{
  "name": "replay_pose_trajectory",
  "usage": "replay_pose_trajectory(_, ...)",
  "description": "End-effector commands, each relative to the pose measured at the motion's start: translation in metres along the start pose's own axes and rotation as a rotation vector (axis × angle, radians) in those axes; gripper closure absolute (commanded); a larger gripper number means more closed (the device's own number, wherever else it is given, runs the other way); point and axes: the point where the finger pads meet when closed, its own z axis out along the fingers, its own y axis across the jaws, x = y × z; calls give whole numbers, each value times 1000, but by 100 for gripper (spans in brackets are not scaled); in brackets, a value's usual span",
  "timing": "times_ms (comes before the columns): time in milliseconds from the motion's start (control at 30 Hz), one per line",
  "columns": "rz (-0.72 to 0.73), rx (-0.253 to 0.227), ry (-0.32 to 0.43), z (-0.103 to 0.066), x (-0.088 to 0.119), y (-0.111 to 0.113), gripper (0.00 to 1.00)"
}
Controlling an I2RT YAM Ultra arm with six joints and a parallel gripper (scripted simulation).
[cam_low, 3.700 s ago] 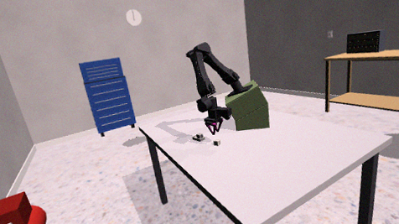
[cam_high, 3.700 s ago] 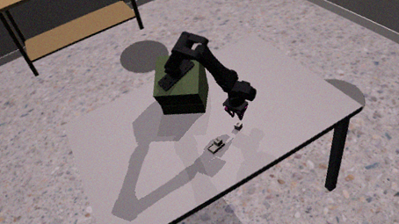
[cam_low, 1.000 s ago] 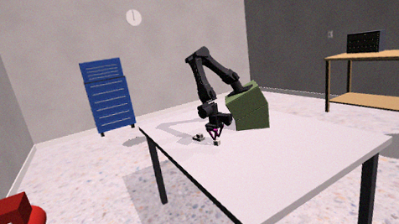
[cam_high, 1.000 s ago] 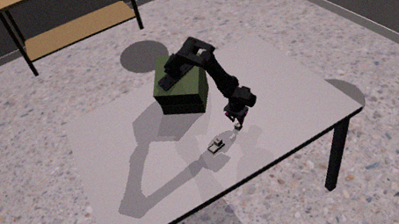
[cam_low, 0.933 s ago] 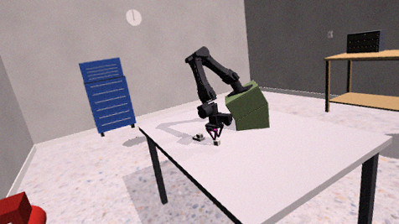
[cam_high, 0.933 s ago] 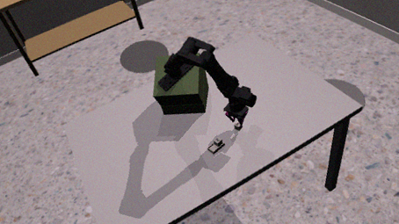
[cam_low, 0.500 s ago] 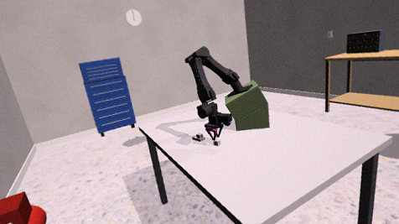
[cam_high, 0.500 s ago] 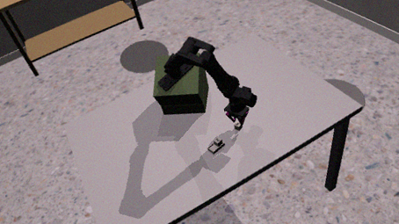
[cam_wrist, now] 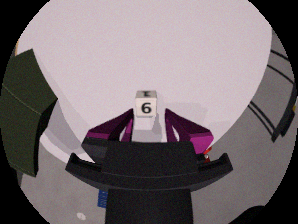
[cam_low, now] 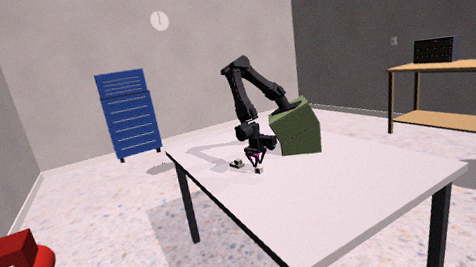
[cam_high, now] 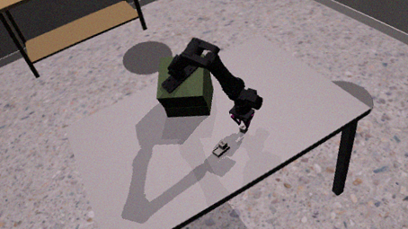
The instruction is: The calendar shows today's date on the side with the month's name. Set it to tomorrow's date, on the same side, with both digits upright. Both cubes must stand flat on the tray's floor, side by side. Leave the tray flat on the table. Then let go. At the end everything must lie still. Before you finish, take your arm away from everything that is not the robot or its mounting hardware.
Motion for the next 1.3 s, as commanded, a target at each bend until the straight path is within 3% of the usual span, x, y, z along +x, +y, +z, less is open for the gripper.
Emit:
replay_pose_trajectory(0, -4, 4, -9, -2, -3, -2, 55)
replay_pose_trajectory(1267, -4, 4, -9, -2, -4, 2, 55)
